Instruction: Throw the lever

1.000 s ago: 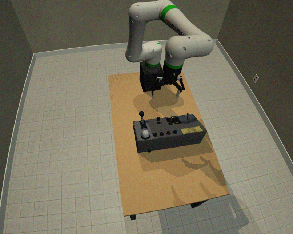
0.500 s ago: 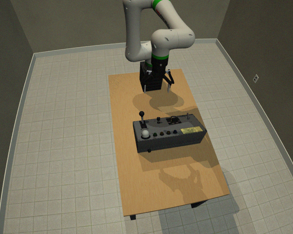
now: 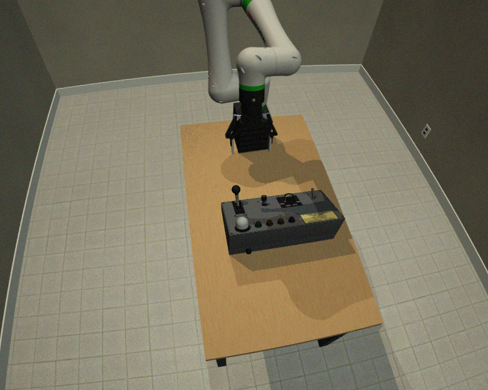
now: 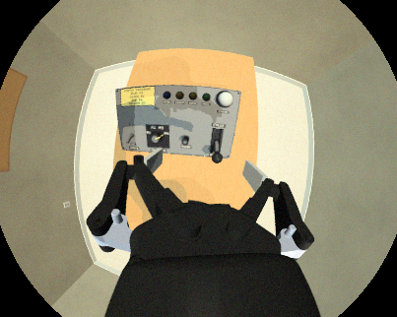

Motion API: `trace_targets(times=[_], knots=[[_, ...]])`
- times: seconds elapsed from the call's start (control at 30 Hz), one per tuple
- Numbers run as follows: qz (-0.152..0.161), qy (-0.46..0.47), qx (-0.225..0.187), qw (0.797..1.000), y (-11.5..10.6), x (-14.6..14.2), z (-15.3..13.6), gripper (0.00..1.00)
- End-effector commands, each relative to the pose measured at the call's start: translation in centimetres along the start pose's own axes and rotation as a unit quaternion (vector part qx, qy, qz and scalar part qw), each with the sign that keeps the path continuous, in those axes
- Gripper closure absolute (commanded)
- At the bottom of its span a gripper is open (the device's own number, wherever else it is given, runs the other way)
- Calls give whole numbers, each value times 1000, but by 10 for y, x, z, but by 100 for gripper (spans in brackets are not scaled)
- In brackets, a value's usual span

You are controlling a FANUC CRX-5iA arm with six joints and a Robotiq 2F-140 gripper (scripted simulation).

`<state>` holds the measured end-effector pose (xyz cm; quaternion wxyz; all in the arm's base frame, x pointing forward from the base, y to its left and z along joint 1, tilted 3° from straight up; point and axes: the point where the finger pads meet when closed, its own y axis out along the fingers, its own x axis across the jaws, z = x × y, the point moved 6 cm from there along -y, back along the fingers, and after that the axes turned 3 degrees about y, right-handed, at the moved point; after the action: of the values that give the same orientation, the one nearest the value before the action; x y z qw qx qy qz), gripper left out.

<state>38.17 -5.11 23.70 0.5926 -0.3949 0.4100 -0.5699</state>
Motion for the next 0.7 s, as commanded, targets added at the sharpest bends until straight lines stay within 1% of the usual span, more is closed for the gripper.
trace_targets(times=[0.0,0.03,0.17,0.3,0.37,0.5,0.67], knots=[[2,-10,51,999,18,10,-34,0],[2,-10,51,999,18,10,-34,0],[7,-19,85,996,39,16,-62,0],[11,-26,110,994,56,21,-83,0],[11,-26,110,994,56,21,-83,0],[14,-31,127,991,69,23,-97,0],[16,-34,138,990,77,25,-106,0]])
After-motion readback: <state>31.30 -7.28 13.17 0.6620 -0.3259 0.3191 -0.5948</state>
